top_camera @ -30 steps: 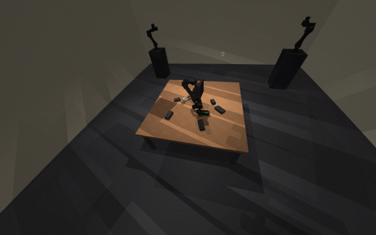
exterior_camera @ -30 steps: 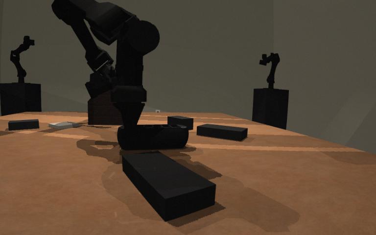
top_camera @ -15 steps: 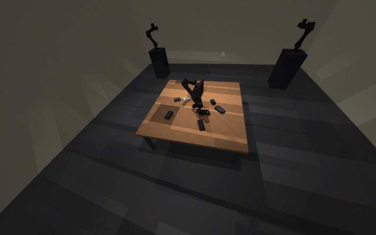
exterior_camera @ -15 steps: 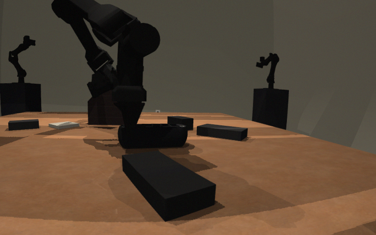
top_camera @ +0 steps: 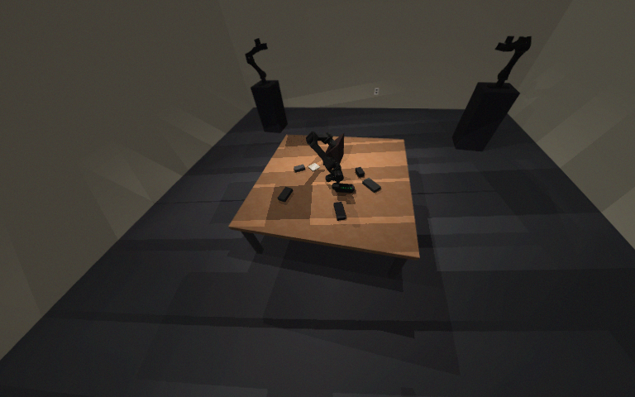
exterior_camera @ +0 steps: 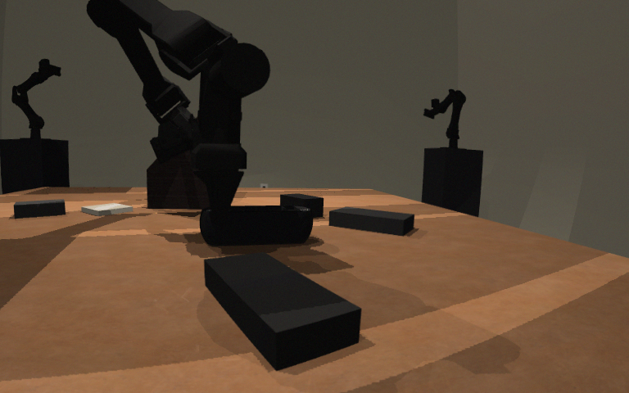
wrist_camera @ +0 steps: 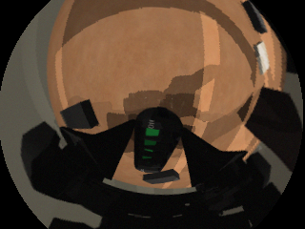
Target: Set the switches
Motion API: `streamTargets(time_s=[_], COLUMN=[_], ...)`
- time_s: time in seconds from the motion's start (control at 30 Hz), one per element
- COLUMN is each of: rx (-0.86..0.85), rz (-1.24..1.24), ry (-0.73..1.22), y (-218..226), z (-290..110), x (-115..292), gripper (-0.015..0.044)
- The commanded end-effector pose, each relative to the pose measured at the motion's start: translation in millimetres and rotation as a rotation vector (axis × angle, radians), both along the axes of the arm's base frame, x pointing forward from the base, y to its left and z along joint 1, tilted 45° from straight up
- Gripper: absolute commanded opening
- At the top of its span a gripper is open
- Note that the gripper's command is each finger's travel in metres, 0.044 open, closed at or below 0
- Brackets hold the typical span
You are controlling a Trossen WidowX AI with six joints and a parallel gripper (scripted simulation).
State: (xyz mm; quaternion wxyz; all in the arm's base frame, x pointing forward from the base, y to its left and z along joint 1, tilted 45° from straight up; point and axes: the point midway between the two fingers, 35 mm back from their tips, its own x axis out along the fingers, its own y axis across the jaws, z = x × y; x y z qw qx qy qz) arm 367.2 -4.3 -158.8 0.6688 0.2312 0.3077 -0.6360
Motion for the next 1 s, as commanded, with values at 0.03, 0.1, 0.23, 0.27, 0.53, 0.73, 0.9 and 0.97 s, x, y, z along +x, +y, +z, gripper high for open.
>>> streamTargets(time_s=[0.03, 0.1, 0.23, 0.27, 0.53, 0.73, 0.9, 0.97], rx=[0.003, 0.003, 0.003, 0.003, 0.003, 0.003, 0.003, 0.003], rz=[0.003, 0.003, 0.003, 0.003, 0.003, 0.003, 0.003, 0.003], ry=[0.014, 0.015, 0.015, 0.015, 0.015, 0.016, 0.016, 0.016], y=[1, 2, 2, 2, 3, 3, 3, 4], z=[-2, -2, -3, -3, -3, -4, -4, -4], x=[-9, -11, -15, -16, -23, -29, -34, -36], gripper=[0.0, 0.0, 0.0, 0.0, 0.0, 0.0, 0.0, 0.0])
